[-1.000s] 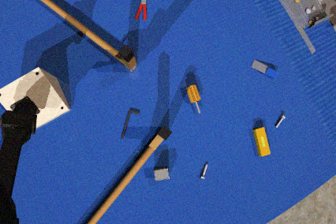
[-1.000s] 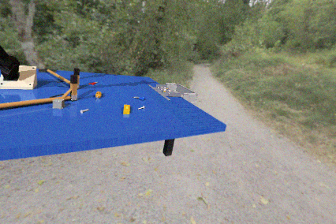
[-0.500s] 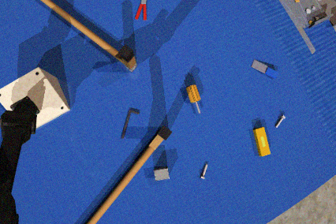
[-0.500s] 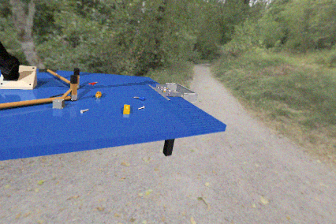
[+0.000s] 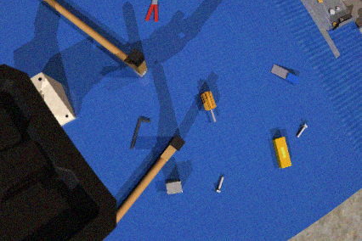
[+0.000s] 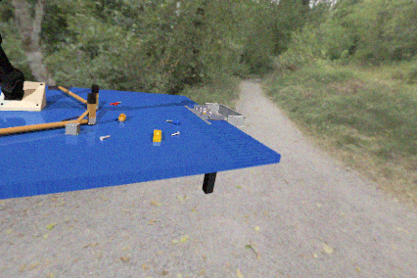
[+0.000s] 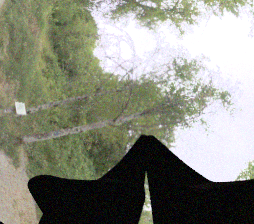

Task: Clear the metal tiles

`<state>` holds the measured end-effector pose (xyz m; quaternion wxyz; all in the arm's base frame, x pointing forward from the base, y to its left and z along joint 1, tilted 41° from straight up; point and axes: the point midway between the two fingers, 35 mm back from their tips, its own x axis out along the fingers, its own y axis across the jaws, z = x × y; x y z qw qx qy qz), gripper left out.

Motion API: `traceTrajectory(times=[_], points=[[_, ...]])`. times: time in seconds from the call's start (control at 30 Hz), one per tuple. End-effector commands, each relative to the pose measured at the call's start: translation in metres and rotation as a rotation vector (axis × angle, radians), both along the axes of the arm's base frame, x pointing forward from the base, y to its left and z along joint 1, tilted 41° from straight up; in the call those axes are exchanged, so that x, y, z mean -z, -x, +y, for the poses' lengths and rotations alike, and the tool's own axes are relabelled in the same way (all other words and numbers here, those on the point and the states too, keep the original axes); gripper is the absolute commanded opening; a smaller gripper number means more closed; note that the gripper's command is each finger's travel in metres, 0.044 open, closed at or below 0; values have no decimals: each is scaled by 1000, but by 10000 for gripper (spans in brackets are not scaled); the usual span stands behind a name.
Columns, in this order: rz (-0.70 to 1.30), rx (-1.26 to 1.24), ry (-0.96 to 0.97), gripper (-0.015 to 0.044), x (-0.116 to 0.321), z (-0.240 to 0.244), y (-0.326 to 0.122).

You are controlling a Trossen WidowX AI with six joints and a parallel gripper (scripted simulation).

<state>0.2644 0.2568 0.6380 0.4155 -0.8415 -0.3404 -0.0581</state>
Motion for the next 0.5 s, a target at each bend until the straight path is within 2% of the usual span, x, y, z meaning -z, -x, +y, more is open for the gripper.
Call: traceTrajectory(times=[0.0,0.47], points=[[52,-8,15,0,16,11,-9],[209,-38,57,0,63,41,-30]])
